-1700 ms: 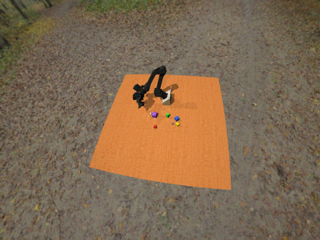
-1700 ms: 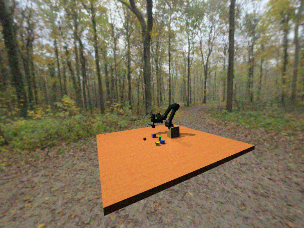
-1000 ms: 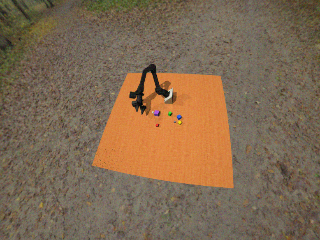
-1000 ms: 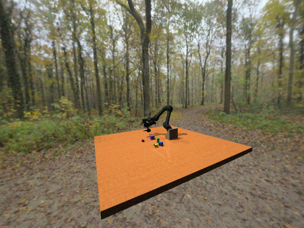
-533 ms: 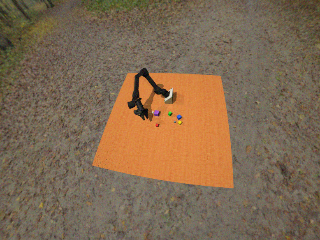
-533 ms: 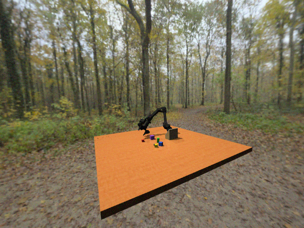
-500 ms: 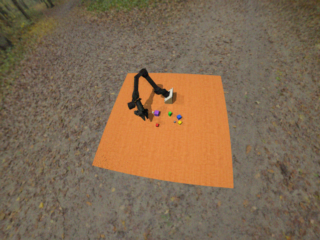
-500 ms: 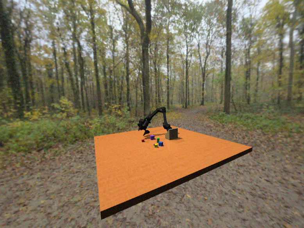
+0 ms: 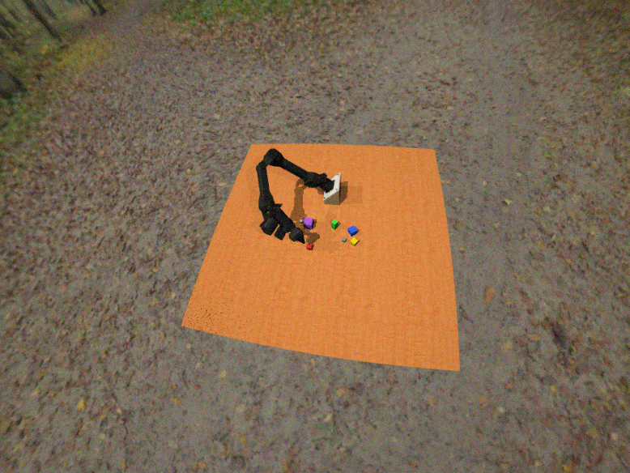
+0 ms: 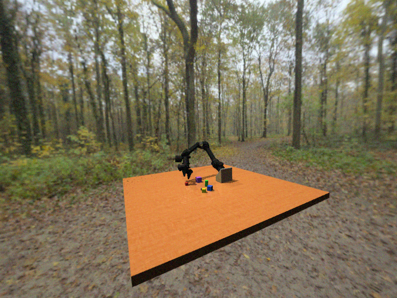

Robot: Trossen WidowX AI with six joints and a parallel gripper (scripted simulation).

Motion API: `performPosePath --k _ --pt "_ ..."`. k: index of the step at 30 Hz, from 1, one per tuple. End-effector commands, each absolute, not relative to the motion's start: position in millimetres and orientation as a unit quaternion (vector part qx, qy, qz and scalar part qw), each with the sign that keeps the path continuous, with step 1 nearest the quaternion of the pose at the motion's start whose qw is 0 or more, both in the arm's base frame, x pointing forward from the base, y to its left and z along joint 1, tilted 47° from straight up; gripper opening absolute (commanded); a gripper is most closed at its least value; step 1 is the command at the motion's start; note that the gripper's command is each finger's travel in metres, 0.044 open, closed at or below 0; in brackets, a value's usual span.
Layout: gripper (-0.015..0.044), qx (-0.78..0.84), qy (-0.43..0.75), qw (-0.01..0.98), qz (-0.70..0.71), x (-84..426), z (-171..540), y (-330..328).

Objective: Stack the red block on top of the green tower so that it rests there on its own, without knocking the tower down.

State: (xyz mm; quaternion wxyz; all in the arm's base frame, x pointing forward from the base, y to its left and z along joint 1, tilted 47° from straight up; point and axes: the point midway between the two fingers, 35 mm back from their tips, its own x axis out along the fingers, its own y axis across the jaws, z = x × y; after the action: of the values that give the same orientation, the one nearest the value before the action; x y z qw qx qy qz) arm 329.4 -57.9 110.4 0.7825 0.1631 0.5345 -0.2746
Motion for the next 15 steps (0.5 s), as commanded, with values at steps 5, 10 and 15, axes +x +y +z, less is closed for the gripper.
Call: performPosePath --k 5,10,15 --pt "0.0440 -0.009 0.599 0.747 -0.288 335.8 95.4 -36.3" --pt "0.0440 -0.138 0.620 0.717 -0.287 341.9 91.6 -18.3" --pt "0.0440 -0.266 0.621 0.682 -0.278 349.9 90.7 3.2"
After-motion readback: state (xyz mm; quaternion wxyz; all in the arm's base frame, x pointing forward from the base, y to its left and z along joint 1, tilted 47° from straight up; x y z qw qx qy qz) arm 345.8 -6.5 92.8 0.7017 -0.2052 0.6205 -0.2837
